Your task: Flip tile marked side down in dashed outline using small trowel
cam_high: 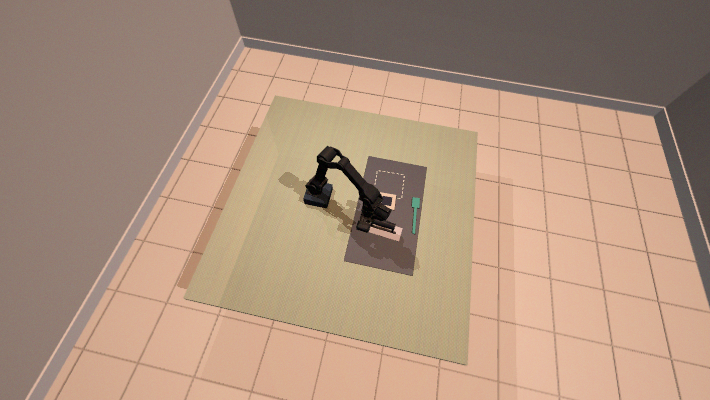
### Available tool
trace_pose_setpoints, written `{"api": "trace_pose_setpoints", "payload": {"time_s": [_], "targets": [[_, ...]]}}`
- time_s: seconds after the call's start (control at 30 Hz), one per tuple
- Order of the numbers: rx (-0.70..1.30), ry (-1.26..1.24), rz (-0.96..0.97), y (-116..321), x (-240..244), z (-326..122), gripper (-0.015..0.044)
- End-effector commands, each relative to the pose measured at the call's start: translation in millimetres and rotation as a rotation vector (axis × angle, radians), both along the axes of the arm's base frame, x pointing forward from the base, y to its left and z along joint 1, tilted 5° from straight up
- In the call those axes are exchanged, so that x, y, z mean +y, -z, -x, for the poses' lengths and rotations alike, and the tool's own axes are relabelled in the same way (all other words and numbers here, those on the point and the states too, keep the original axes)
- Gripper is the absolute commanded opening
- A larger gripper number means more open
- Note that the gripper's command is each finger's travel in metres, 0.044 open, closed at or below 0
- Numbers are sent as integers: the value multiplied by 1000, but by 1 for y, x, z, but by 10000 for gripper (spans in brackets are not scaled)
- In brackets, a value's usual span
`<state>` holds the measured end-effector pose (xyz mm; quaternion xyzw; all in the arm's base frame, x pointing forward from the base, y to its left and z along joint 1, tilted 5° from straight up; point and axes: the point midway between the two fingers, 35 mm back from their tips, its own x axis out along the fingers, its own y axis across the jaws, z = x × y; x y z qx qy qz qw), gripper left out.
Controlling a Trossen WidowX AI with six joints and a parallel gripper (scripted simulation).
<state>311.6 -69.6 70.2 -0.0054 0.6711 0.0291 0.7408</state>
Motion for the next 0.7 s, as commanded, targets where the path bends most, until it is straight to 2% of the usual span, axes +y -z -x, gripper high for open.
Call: {"api": "trace_pose_setpoints", "payload": {"time_s": [0.0,0.33,0.47,0.67], "targets": [[0,-1,0,0,0,0,0],[0,0,0,0,0,0,0],[0,0,1,-2,-8,-1,100],[1,1,4,-9,-43,-3,100]]}}
